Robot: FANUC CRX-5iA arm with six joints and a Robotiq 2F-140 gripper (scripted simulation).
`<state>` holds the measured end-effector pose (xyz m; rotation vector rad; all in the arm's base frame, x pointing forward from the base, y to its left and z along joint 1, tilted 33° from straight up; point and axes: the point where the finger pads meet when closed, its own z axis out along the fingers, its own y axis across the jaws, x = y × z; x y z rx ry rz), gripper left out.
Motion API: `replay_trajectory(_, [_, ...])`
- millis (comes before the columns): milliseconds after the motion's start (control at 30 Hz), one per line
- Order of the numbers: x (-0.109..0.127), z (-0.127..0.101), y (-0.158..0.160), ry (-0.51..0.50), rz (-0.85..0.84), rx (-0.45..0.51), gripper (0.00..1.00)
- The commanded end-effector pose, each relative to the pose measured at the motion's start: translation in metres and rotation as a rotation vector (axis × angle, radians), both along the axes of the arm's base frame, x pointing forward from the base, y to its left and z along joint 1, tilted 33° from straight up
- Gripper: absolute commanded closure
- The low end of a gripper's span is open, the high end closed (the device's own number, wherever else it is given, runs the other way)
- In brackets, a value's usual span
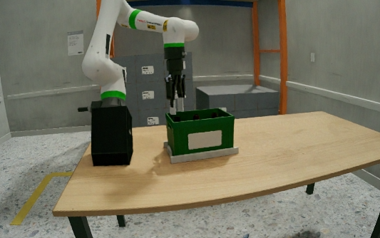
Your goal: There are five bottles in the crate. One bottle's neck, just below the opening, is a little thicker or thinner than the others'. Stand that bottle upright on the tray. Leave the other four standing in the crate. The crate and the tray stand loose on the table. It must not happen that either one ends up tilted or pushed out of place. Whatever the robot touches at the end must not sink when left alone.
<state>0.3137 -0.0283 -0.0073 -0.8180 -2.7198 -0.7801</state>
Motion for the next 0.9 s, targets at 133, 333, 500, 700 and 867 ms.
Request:
replay_trajectory(133, [0.0004, 0.0003, -0.0006, -0.001, 0.000, -0.001, 0.56])
replay_trajectory(333, [0.0004, 0.0002, -0.0005, -0.001, 0.000, -0.001, 0.56])
replay_trajectory(500, [0.0003, -0.0004, -0.0001, -0.001, 0.000, -0.001, 0.56])
replay_trajectory(700, [0.0003, -0.0027, 0.0014, -0.001, 0.000, -0.001, 0.56])
replay_trajectory(867, [0.0002, -0.0046, 0.0026, -0.001, 0.000, -0.001, 0.56])
